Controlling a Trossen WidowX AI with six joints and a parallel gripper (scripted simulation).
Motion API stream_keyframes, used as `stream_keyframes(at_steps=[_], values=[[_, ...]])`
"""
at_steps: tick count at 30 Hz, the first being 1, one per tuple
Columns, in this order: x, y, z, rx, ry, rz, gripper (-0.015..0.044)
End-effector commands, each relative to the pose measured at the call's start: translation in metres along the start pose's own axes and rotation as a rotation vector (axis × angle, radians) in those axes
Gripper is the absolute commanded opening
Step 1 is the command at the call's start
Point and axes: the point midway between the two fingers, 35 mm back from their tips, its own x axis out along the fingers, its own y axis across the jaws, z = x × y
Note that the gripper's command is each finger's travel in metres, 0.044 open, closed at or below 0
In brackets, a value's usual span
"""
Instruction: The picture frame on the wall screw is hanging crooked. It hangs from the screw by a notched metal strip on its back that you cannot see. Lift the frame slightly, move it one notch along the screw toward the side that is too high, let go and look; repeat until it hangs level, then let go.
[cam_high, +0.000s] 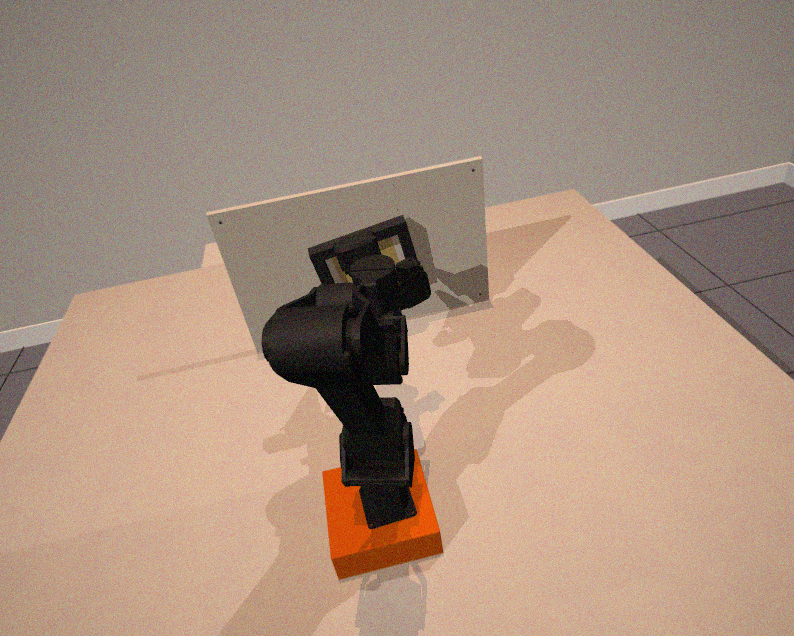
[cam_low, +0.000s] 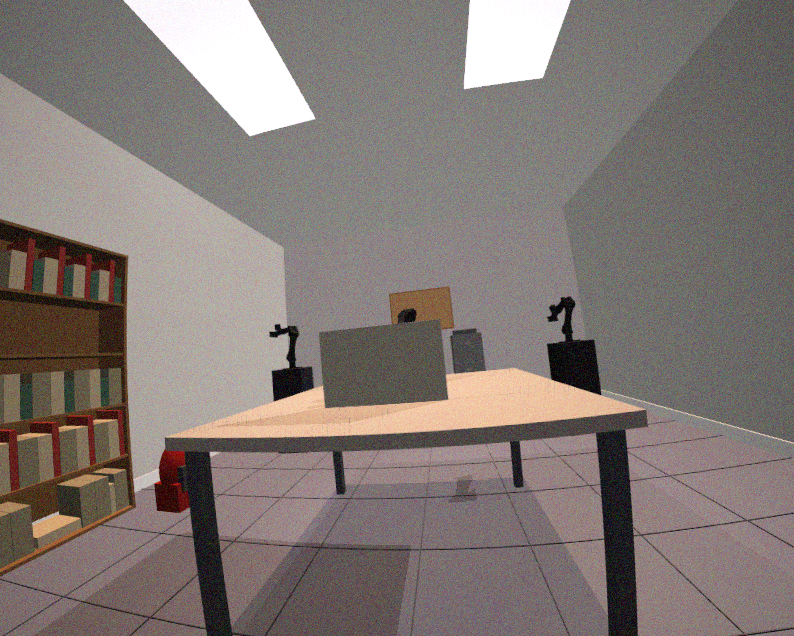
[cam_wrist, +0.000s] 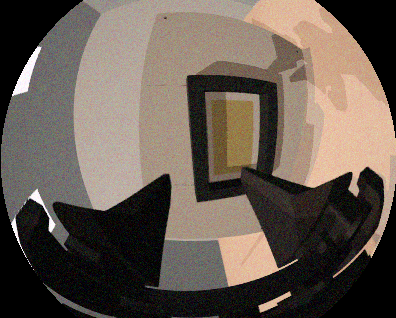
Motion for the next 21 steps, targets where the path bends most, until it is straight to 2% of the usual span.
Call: stream_keyframes(at_steps=[1,6,21], values=[[0.023,0.005,0.002,-0.003,-0.005,0.010,0.0260],[0.057,0.000,-0.001,-0.002,-0.005,0.013,0.0260],[0.060,0.000,-0.001,-0.002,-0.005,0.013,0.0260]])
